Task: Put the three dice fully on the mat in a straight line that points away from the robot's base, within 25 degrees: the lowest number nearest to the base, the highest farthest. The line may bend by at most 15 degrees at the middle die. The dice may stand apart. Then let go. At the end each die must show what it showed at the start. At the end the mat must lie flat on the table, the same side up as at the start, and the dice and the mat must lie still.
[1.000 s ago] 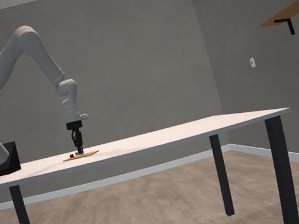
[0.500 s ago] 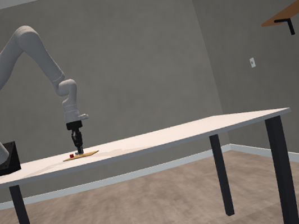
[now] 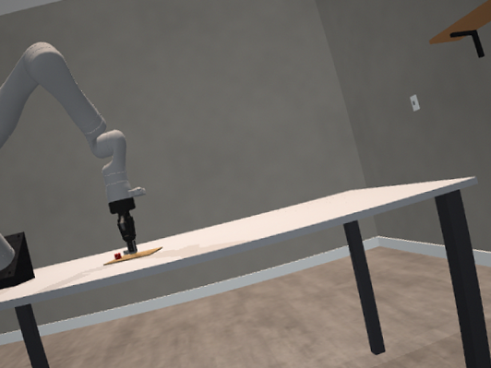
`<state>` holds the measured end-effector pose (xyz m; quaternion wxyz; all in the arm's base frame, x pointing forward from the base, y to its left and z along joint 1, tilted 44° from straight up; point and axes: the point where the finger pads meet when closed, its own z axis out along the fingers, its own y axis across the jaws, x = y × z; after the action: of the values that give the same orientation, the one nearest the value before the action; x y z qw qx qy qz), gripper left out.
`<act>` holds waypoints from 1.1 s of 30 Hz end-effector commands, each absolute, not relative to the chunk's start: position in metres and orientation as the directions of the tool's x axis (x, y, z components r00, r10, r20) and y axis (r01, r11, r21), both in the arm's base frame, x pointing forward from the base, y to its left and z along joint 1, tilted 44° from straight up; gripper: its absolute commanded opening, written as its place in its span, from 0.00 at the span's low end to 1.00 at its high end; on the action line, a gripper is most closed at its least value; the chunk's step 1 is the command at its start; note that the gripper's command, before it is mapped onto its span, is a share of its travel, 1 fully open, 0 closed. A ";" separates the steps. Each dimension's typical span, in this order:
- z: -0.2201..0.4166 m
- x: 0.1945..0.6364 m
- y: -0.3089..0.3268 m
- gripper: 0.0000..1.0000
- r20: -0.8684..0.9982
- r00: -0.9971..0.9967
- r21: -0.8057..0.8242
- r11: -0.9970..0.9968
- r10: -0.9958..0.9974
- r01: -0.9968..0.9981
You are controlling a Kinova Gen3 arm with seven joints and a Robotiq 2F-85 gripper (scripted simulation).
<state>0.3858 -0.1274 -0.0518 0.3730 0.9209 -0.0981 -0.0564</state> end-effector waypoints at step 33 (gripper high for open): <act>-0.054 0.386 -0.129 0.11 -0.030 0.975 0.697 -0.703 -0.221 -0.139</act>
<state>0.3851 -0.1297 -0.0543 0.3729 0.9209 -0.0981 -0.0564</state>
